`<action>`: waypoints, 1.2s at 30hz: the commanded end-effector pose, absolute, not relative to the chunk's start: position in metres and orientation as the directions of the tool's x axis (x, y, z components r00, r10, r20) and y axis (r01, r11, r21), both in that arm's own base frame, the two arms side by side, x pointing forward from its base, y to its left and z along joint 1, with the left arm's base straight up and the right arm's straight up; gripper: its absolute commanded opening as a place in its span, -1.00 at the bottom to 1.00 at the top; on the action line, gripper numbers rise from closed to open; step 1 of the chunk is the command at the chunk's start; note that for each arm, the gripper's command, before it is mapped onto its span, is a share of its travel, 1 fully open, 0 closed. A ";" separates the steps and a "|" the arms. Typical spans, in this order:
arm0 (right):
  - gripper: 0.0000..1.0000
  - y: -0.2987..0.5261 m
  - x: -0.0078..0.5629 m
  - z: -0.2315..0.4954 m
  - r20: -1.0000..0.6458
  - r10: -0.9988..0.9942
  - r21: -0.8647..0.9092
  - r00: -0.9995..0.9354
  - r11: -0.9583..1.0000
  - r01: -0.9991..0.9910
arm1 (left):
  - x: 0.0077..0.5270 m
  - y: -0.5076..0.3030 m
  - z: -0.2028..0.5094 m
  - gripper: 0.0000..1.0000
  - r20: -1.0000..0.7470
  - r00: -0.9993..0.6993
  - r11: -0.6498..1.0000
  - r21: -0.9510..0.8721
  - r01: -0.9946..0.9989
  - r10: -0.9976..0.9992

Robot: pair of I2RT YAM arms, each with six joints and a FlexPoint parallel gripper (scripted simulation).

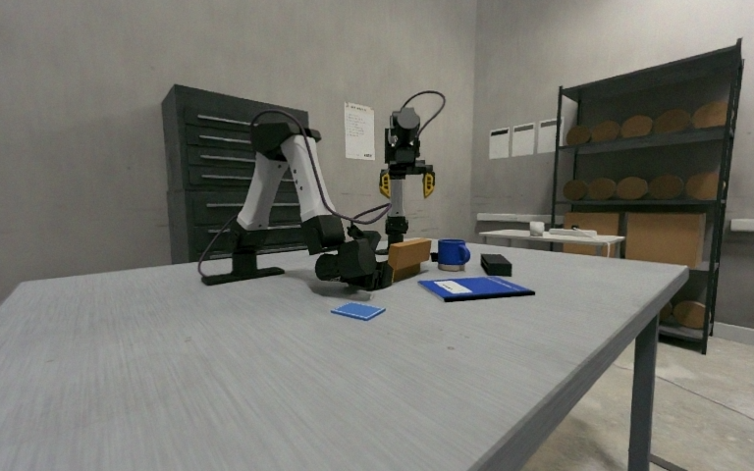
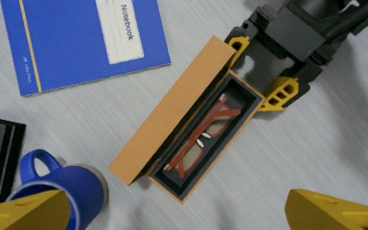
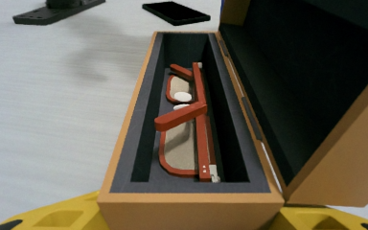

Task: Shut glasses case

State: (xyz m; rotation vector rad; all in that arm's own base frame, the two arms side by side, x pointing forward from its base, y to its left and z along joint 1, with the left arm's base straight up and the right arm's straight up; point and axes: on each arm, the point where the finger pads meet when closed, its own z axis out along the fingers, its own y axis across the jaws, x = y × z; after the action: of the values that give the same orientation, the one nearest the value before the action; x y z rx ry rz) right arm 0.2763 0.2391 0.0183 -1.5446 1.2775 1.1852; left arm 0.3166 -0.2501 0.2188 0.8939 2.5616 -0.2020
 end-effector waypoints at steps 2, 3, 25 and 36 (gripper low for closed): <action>-0.03 0.239 0.276 0.019 -0.966 -0.251 -0.009 0.053 -0.174 -0.985 | 0.323 -0.251 0.222 1.00 -0.440 -0.712 0.793 0.003 0.609 0.548; -0.03 0.239 0.276 0.019 -0.966 -0.251 -0.009 0.053 -0.174 -0.985 | 0.323 -0.251 0.222 1.00 -0.440 -0.712 0.793 0.003 0.609 0.548; -0.03 0.239 0.276 0.019 -0.966 -0.251 -0.009 0.053 -0.174 -0.985 | 0.340 -0.216 0.135 0.12 -0.563 -0.244 0.232 -0.094 0.968 0.790; -0.03 0.239 0.276 0.019 -0.966 -0.251 -0.009 0.053 -0.174 -0.985 | 0.347 -0.194 0.108 0.12 -0.580 -0.250 0.223 -0.120 0.967 0.775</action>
State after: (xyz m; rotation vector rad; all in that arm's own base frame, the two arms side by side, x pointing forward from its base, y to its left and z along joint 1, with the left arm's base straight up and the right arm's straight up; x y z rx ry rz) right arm 0.2763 0.2391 0.0183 -1.5446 1.2775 1.1852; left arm 0.3414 -0.1891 0.1104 1.5823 2.1722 -0.6276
